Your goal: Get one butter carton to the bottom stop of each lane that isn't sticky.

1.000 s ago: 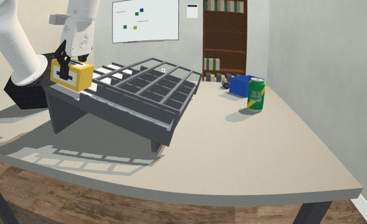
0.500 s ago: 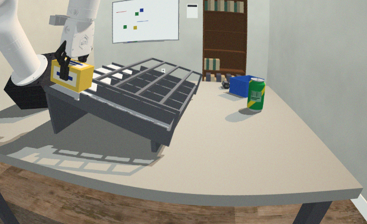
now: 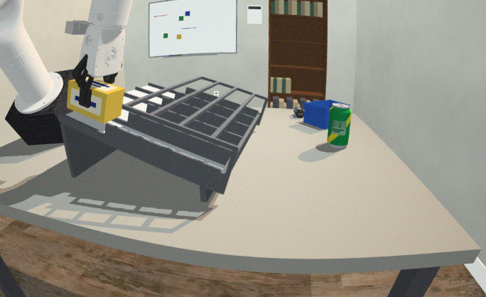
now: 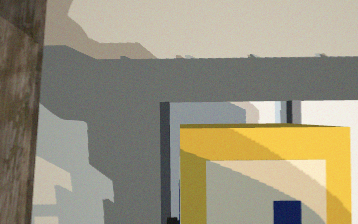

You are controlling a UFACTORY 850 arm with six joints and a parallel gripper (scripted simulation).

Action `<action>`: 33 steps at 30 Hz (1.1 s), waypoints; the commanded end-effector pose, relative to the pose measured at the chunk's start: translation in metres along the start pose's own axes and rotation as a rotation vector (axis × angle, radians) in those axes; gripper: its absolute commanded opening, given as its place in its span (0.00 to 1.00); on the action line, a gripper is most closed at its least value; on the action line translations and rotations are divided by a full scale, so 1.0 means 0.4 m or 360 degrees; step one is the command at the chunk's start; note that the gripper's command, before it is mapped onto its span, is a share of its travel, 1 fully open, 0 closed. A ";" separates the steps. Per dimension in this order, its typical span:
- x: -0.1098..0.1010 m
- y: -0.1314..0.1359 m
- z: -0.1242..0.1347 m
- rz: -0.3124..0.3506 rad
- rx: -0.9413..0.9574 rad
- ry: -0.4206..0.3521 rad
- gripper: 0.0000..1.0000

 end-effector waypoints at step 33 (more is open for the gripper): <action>0.017 -0.002 0.000 0.0000 0.0001 -0.0002 0.00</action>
Point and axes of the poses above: the point where the finger pads meet when closed, its own x axis out along the fingers, its own y axis across the jaws, z = x × y, the point moved 5 cm from there along -x, back along the fingers, and after that the axes turned 6 degrees about -x, right-handed, at the moved point
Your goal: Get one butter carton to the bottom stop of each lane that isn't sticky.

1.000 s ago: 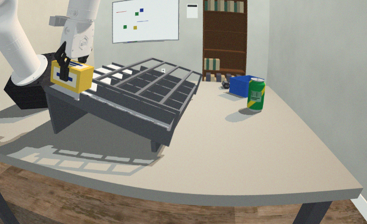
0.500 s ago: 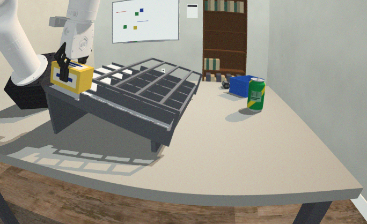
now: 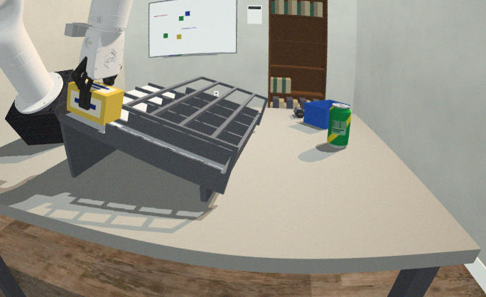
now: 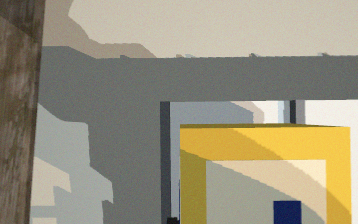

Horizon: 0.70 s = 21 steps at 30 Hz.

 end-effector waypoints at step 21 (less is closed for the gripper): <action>0.011 -0.001 0.002 0.0000 0.0000 -0.0002 0.00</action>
Point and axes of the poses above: the point where the finger pads meet when closed, its own x axis out along the fingers, its own y axis across the jaws, z = x × y, the point moved 5 cm from there along -x, back along the fingers, and after that the axes turned 6 degrees about -x, right-handed, at the moved point
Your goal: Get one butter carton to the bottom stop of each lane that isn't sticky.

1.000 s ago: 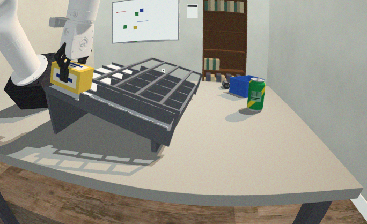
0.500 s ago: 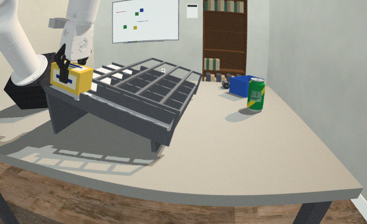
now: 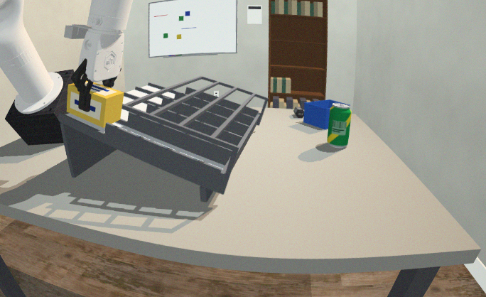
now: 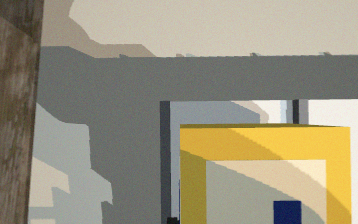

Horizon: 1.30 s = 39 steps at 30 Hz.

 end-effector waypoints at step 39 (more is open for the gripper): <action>0.011 0.000 -0.001 0.0000 0.0001 -0.0002 0.00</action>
Point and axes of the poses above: the point where the finger pads meet when closed, its own x axis out along the fingers, its own y axis across the jaws, z = x × y, the point moved 5 cm from there along -x, back along the fingers, and after that the axes turned 6 degrees about -x, right-handed, at the moved point
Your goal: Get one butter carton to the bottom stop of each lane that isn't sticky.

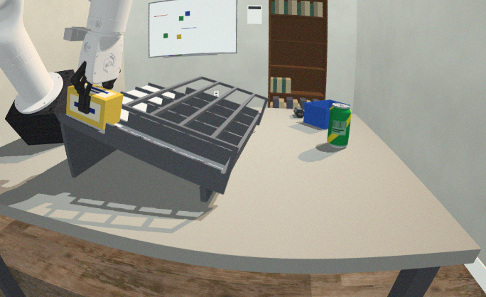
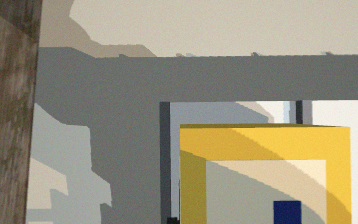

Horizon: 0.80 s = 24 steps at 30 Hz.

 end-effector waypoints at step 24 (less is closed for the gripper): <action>0.013 0.000 0.002 0.0000 0.0001 -0.0002 0.00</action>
Point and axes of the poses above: the point where the finger pads meet when closed, its own x axis out along the fingers, its own y axis across the jaws, z = x × y, the point moved 5 cm from there along -x, back along the fingers, and after that the axes turned 6 degrees about -x, right-handed, at the moved point
